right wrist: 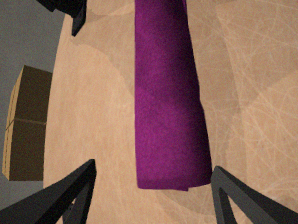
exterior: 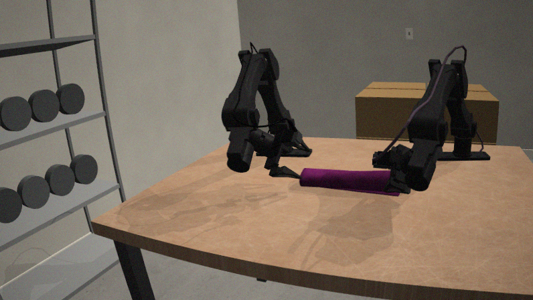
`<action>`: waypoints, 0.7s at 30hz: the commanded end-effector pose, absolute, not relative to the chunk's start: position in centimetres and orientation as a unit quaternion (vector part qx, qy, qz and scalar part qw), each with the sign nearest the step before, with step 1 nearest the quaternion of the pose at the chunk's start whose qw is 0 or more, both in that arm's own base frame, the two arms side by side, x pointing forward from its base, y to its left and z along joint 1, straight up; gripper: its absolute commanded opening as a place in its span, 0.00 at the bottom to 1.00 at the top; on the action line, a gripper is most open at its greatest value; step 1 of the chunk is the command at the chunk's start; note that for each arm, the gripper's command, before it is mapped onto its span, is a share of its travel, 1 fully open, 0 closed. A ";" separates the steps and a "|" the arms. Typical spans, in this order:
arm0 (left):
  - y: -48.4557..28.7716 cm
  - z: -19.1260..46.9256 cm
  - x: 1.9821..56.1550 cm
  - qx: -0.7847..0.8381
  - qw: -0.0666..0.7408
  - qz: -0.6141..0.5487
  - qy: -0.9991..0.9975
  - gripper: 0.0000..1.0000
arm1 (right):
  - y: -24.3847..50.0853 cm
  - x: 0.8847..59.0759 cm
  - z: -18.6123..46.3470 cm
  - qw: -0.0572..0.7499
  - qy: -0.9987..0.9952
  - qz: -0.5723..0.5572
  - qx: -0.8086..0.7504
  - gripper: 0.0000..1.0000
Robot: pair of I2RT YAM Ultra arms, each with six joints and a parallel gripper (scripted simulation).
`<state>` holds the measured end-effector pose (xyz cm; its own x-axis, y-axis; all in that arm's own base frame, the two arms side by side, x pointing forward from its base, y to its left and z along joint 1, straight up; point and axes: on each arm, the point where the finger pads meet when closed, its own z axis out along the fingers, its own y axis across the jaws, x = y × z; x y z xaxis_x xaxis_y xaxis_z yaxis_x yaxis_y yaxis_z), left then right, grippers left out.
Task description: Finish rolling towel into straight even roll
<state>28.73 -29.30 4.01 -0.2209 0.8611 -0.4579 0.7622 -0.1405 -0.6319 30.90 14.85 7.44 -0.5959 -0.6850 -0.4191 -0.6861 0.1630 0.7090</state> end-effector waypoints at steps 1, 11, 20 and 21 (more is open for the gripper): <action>-29.4 5.6 29.1 -0.629 0.077 0.442 -0.635 0.76 | 14.8 31.6 8.9 -0.003 0.745 0.472 -0.470 0.85; -28.3 7.1 30.7 -0.629 0.077 0.442 -0.635 0.85 | 14.8 31.6 8.9 -0.003 0.745 0.472 -0.470 0.85; -26.6 9.3 33.1 -0.629 0.077 0.442 -0.635 0.85 | 14.8 31.6 8.9 -0.003 0.745 0.472 -0.470 0.85; -26.4 9.6 33.4 -0.629 0.077 0.442 -0.635 0.85 | 14.8 31.6 8.9 -0.003 0.745 0.472 -0.470 0.85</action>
<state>32.26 -26.46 6.69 -0.2655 0.8293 -0.4917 0.8197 -0.0743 -0.5679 30.90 14.85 7.44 -0.5959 -0.6850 -0.4191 -0.6861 0.1630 0.7091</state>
